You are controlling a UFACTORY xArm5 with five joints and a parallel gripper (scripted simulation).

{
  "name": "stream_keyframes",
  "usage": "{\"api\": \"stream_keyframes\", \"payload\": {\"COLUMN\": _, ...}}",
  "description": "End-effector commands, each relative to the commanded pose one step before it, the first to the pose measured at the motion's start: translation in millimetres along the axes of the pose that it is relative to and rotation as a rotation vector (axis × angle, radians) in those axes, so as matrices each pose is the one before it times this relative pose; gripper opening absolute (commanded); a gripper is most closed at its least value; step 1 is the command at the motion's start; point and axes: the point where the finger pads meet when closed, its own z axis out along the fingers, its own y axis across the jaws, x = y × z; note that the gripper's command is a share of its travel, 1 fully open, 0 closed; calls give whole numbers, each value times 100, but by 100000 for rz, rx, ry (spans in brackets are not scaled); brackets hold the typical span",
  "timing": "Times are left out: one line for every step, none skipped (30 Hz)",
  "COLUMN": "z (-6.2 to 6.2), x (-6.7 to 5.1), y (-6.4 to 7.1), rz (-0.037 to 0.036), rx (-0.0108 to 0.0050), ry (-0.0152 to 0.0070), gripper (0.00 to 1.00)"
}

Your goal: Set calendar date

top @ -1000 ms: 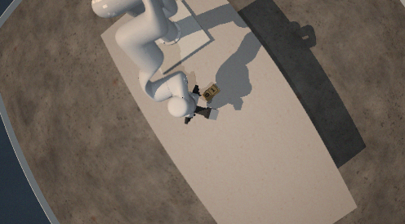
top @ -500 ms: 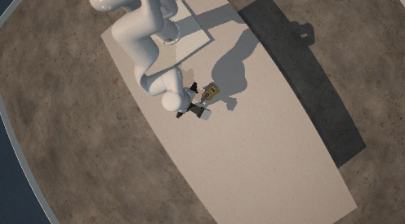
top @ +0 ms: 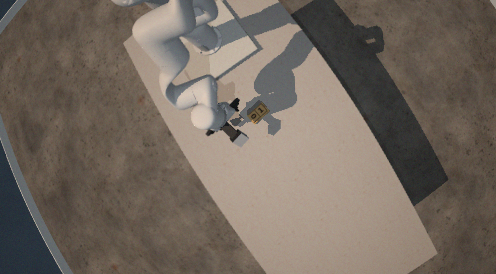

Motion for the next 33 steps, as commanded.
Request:
{"api": "stream_keyframes", "payload": {"z": -136, "x": -297, "y": 97, "rz": 10766, "rx": -189, "ry": 383, "gripper": 100}}
{"api": "stream_keyframes", "payload": {"z": 0, "x": -124, "y": 21, "rz": 4343, "rx": 0, "ry": 7, "gripper": 100}}
{"api": "stream_keyframes", "payload": {"z": 0, "x": -123, "y": 26, "rz": 4343, "rx": 0, "ry": 7, "gripper": 100}}
{"api": "stream_keyframes", "payload": {"z": 0, "x": -97, "y": 24, "rz": 3433, "rx": 0, "ry": 6, "gripper": 100}}
{"api": "stream_keyframes", "payload": {"z": 0, "x": 0, "y": 0, "rz": 0, "rx": 0, "ry": 0, "gripper": 100}}
{"api": "stream_keyframes", "payload": {"z": 0, "x": 0, "y": 0, "rz": 0, "rx": 0, "ry": 0, "gripper": 100}}
{"api": "stream_keyframes", "payload": {"z": 0, "x": -16, "y": 4, "rz": 562, "rx": 0, "ry": 1, "gripper": 100}}
{"api": "stream_keyframes", "payload": {"z": 6, "x": -650, "y": 145, "rz": 1403, "rx": 17, "ry": -14, "gripper": 100}}
{"api": "stream_keyframes", "payload": {"z": -3, "x": -785, "y": 220, "rz": 2, "rx": 14, "ry": 10, "gripper": 100}}
{"api": "stream_keyframes", "payload": {"z": -6, "x": -490, "y": 144, "rz": 0, "rx": 8, "ry": 10, "gripper": 100}}
{"api": "stream_keyframes", "payload": {"z": -1, "x": -212, "y": 60, "rz": 0, "rx": 3, "ry": 4, "gripper": 100}}
{"api": "stream_keyframes", "payload": {"z": 0, "x": -35, "y": 10, "rz": 0, "rx": 1, "ry": 1, "gripper": 100}}
{"api": "stream_keyframes", "payload": {"z": 3, "x": 0, "y": 0, "rz": 0, "rx": 0, "ry": 0, "gripper": 100}}
{"api": "stream_keyframes", "payload": {"z": 18, "x": -1, "y": 0, "rz": 0, "rx": 0, "ry": 0, "gripper": 100}}
{"api": "stream_keyframes", "payload": {"z": 45, "x": -2, "y": -1, "rz": 0, "rx": 0, "ry": 0, "gripper": 100}}
{"api": "stream_keyframes", "payload": {"z": 80, "x": -3, "y": -2, "rz": 0, "rx": 0, "ry": 1, "gripper": 100}}
{"api": "stream_keyframes", "payload": {"z": 118, "x": -5, "y": -3, "rz": 0, "rx": 0, "ry": 1, "gripper": 100}}
{"api": "stream_keyframes", "payload": {"z": 158, "x": -8, "y": -4, "rz": -1, "rx": -1, "ry": 2, "gripper": 100}}
{"api": "stream_keyframes", "payload": {"z": 195, "x": -11, "y": -5, "rz": -1, "rx": -1, "ry": 2, "gripper": 100}}
{"api": "stream_keyframes", "payload": {"z": 229, "x": -15, "y": -7, "rz": -1, "rx": -1, "ry": 2, "gripper": 100}}
{"api": "stream_keyframes", "payload": {"z": 258, "x": -3, "y": 5, "rz": 0, "rx": 0, "ry": 0, "gripper": 100}}
{"api": "stream_keyframes", "payload": {"z": 0, "x": 0, "y": 0, "rz": 0, "rx": 0, "ry": 0, "gripper": 100}}
{"api": "stream_keyframes", "payload": {"z": 0, "x": 0, "y": 0, "rz": 0, "rx": 0, "ry": 0, "gripper": 100}}
{"api": "stream_keyframes", "payload": {"z": 280, "x": -5, "y": 5, "rz": 0, "rx": 0, "ry": 0, "gripper": 100}}
{"api": "stream_keyframes", "payload": {"z": 293, "x": -9, "y": 4, "rz": 0, "rx": 0, "ry": 0, "gripper": 100}}
{"api": "stream_keyframes", "payload": {"z": 297, "x": -4, "y": 6, "rz": 0, "rx": 0, "ry": 0, "gripper": 100}}
{"api": "stream_keyframes", "payload": {"z": 293, "x": -3, "y": 6, "rz": 0, "rx": 0, "ry": 0, "gripper": 100}}
{"api": "stream_keyframes", "payload": {"z": 280, "x": -6, "y": 5, "rz": 0, "rx": 0, "ry": 0, "gripper": 100}}
{"api": "stream_keyframes", "payload": {"z": 257, "x": -5, "y": 5, "rz": 0, "rx": 0, "ry": 0, "gripper": 100}}
{"api": "stream_keyframes", "payload": {"z": 227, "x": -1, "y": 5, "rz": 0, "rx": 0, "ry": 0, "gripper": 100}}
{"api": "stream_keyframes", "payload": {"z": 193, "x": -2, "y": 4, "rz": 0, "rx": 0, "ry": 0, "gripper": 100}}
{"api": "stream_keyframes", "payload": {"z": 156, "x": -3, "y": 3, "rz": 0, "rx": 0, "ry": 0, "gripper": 100}}
{"api": "stream_keyframes", "payload": {"z": 117, "x": -3, "y": 2, "rz": 0, "rx": 0, "ry": 0, "gripper": 100}}
